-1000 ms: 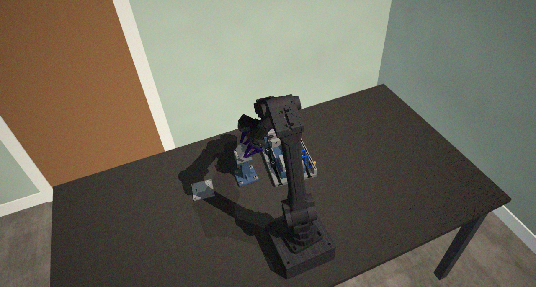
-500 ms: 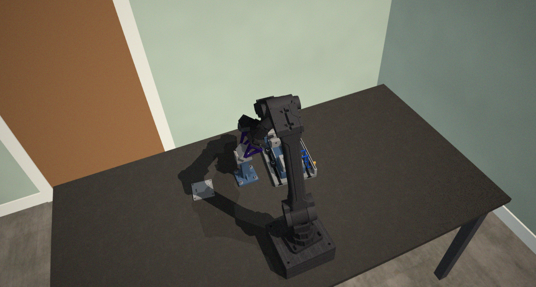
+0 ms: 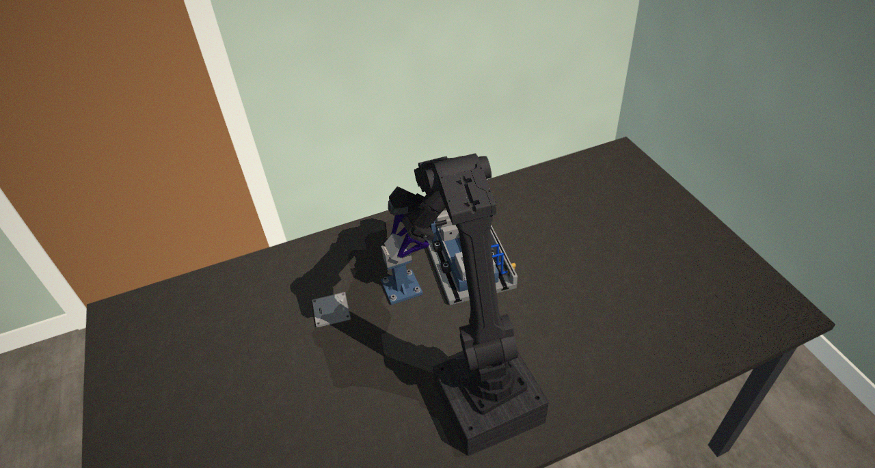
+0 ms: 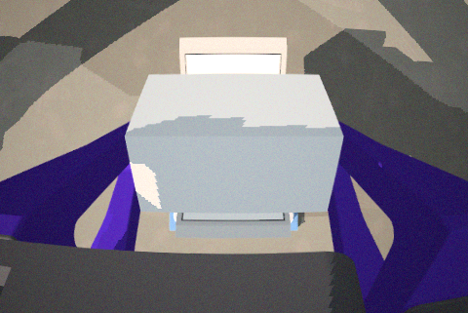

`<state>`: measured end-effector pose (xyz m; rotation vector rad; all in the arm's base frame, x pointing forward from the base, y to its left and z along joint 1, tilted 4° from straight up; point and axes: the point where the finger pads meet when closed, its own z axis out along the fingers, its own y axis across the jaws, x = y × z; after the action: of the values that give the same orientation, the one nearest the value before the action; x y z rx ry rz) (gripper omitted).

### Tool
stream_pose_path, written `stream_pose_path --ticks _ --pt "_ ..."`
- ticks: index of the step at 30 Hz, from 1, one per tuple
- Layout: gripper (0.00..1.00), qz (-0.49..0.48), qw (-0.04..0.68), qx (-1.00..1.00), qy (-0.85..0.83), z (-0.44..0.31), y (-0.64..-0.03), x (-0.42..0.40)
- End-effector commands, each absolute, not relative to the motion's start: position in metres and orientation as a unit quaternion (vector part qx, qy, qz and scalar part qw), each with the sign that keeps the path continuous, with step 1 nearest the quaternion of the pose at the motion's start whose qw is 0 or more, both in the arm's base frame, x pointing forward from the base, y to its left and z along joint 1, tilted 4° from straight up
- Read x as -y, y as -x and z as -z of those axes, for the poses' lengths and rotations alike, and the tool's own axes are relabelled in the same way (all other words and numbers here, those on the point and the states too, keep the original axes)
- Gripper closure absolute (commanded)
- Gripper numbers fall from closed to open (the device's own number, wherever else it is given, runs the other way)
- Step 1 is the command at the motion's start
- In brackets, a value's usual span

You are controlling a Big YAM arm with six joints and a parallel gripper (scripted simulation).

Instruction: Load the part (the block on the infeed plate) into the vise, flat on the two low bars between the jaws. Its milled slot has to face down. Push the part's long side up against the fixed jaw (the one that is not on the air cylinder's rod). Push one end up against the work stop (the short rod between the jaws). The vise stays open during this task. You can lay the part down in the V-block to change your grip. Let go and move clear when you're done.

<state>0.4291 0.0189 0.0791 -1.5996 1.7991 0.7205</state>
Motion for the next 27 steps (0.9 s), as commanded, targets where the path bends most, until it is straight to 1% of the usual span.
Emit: stream_pose_path --ticks 1,24,25,27 --pt "1.0 -0.273 0.312 -0.678 0.607 -0.0802 -0.4348 -0.0234" --pt "1.0 -0.273 0.312 -0.678 0.607 -0.0802 -0.4348 -0.0234" --pt "0.19 -0.273 0.312 -0.678 0.607 -0.0802 -0.4348 -0.0234" --pt "0.19 -0.273 0.311 -0.678 0.608 -0.0799 -0.4347 -0.0232"
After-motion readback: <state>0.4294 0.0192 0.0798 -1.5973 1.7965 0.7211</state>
